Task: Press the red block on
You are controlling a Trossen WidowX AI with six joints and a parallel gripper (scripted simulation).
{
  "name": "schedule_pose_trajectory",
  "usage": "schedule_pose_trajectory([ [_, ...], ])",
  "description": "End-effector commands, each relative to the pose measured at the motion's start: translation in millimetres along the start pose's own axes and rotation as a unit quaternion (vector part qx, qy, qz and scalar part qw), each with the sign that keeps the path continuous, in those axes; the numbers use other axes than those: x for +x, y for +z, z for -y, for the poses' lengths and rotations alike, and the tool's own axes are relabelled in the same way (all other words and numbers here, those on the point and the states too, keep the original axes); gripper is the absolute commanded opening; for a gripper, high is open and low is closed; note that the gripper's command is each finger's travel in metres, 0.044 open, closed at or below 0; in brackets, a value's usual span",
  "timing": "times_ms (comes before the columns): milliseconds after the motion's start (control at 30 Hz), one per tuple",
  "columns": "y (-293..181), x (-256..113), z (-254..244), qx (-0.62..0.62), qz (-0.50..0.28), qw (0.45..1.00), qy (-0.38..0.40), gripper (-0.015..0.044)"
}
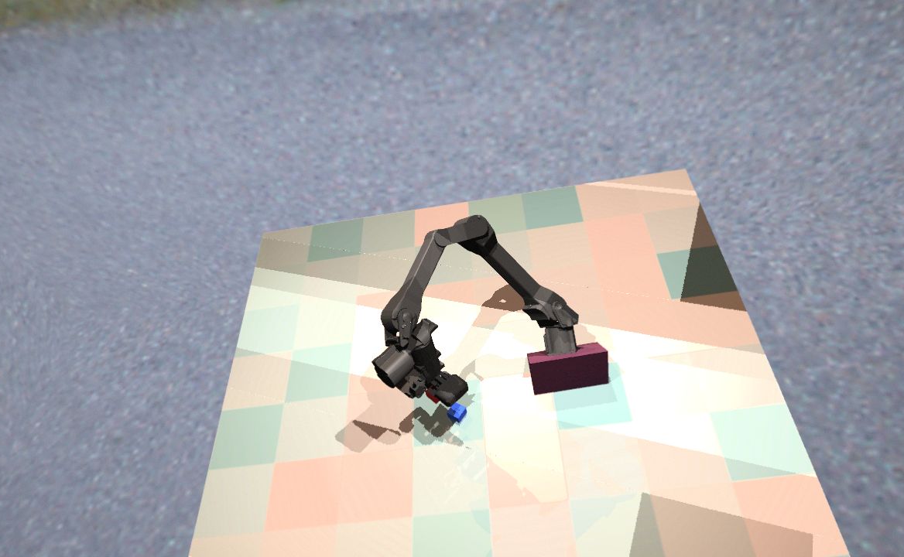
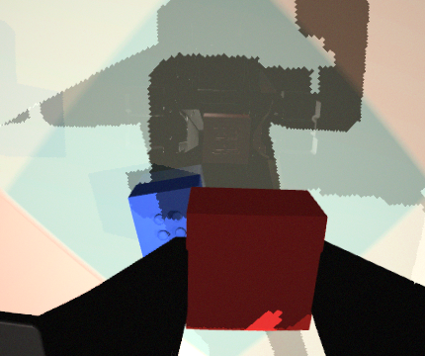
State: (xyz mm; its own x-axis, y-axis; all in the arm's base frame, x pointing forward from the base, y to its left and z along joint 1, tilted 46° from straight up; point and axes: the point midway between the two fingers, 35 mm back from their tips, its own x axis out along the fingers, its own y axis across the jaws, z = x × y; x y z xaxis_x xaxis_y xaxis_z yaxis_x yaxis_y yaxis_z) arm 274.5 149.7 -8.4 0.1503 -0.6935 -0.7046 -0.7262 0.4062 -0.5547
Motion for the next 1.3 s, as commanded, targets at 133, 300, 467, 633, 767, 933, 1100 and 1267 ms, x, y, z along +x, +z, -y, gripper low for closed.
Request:
schedule_pose_trajectory([
  [133,-15,12,-18,-0.069,0.001,0.998,0.001,0.0],
  [300,-21,19,-26,-0.101,0.001,0.995,0.001,0.0],
  [467,-21,37,-26,-0.101,0.0,0.995,0.001,0.0],
  [633,-21,42,-26,-0.101,0.0,0.995,0.001,0.0],
  [767,-21,48,-27,-0.101,0.0,0.995,0.001,0.0],
  [933,-22,55,-27,-0.101,0.0,0.995,0.001,0.0],
  [1100,-22,56,-27,-0.101,0.0,0.995,0.001,0.0],
  [1267,-21,56,-27,-0.101,0.0,0.995,0.001,0.0],
])
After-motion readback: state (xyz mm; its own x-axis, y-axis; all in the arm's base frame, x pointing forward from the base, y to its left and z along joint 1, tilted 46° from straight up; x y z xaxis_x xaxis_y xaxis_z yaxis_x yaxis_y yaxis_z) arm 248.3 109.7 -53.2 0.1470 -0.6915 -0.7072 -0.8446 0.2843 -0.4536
